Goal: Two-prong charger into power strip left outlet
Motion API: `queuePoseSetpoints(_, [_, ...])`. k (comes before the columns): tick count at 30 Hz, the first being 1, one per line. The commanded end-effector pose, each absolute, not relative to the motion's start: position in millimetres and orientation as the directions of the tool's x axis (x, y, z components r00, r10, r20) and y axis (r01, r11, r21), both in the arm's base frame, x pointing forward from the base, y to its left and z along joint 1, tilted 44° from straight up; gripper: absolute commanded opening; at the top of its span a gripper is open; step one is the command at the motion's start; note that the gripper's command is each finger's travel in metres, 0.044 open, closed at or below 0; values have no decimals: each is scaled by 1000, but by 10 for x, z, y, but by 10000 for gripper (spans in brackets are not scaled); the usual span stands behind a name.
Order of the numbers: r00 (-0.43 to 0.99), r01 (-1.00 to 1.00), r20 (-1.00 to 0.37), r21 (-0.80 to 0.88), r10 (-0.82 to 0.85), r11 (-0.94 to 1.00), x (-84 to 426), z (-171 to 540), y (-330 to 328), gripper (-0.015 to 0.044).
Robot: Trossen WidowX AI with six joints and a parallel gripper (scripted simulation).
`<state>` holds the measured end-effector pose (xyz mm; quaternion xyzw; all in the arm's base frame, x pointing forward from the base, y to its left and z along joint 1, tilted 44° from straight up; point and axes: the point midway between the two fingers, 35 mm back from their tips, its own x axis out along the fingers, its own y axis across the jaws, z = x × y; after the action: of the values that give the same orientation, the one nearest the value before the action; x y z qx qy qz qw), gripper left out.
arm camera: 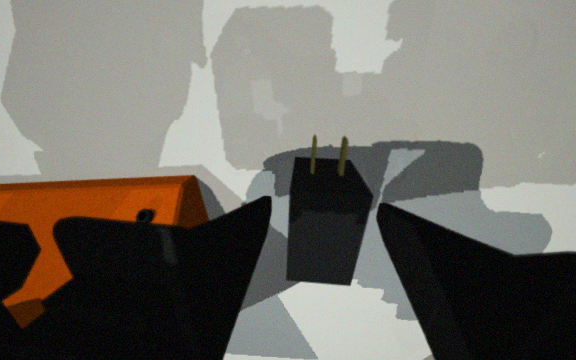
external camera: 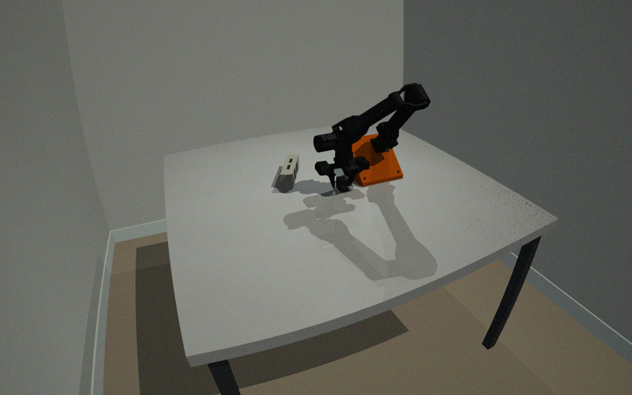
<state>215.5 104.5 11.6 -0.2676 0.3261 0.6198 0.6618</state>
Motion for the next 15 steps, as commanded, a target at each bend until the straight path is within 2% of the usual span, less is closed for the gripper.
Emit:
queuePoseSetpoints(1, [20,-995,-763,49,646,89,2158,119,1043,204])
queuePoseSetpoints(3, [20,-995,-763,49,646,89,2158,119,1043,151])
queuePoseSetpoints(10, [20,-995,-763,49,646,89,2158,119,1043,105])
queuePoseSetpoints(14, [19,-995,-764,50,645,89,2163,154,1001,0])
queuePoseSetpoints(15, [19,-995,-765,51,644,89,2165,171,980,0])
